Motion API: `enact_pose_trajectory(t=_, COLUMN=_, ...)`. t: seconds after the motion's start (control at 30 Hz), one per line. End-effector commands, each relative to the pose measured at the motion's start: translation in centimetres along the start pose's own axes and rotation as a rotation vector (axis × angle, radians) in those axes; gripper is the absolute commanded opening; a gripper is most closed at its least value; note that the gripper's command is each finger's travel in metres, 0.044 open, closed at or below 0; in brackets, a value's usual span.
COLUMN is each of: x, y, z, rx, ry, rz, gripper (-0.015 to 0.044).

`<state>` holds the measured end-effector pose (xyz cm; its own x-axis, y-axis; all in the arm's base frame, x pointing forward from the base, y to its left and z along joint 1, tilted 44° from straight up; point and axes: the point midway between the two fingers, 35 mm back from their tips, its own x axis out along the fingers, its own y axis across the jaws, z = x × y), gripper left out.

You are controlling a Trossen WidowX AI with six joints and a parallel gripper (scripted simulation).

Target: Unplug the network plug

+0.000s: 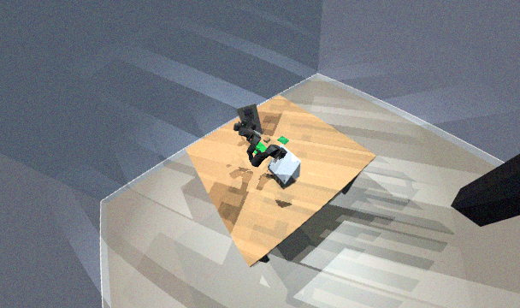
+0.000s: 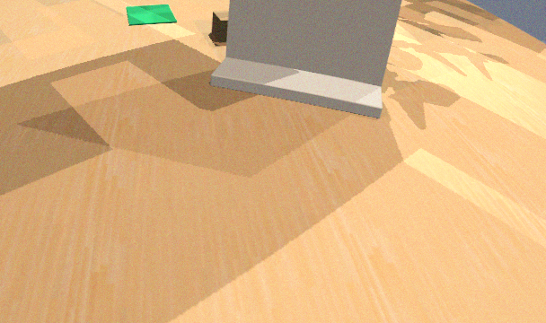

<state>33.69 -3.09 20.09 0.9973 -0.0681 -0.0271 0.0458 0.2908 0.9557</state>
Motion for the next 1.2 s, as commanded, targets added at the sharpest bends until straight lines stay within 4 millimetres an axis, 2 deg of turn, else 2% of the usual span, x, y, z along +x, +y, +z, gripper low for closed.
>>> enact_pose_trajectory(t=0.0, x=-0.2, y=-1.5, z=-0.2, rx=0.150, ry=0.002, rz=-0.013, gripper=0.0156)
enact_pose_trajectory(t=0.87, x=-3.1, y=-8.1, z=-0.4, rx=1.040, ry=-0.048, rz=-0.053, gripper=0.0156)
enact_pose_trajectory(t=1.17, x=-2.8, y=-8.2, z=-0.3, rx=1.063, ry=-0.050, rz=-0.053, gripper=0.0156)
